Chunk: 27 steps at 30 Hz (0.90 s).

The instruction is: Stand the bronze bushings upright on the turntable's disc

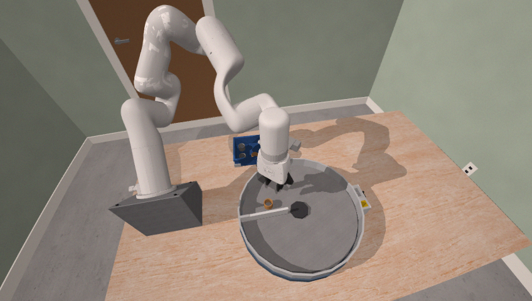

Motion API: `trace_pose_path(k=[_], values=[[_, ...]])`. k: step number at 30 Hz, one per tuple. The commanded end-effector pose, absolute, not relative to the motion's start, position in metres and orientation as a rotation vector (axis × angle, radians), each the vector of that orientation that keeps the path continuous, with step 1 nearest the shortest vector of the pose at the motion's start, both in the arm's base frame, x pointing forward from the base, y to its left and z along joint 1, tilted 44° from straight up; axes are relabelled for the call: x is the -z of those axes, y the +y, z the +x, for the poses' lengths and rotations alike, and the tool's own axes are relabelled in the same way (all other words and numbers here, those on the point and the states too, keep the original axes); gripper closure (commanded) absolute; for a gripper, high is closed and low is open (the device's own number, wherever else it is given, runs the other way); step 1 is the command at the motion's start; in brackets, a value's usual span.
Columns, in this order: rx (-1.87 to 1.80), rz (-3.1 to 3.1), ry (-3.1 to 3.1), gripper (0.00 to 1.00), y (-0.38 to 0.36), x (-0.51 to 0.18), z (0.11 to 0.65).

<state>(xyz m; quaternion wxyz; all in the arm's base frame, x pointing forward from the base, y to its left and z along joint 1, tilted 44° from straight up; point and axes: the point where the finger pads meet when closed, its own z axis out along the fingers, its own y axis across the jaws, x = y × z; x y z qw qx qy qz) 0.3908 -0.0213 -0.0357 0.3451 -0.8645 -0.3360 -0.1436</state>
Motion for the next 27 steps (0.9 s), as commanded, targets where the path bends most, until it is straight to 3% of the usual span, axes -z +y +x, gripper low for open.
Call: trace_pose_path(k=[1, 16, 27], values=[[0.374, -2.245, -0.873, 0.58, -0.025, 0.031, 0.391], [0.374, -2.245, -0.873, 0.59, -0.022, 0.028, 0.392], [0.376, -2.242, -0.872, 0.59, 0.100, -0.088, 0.401]])
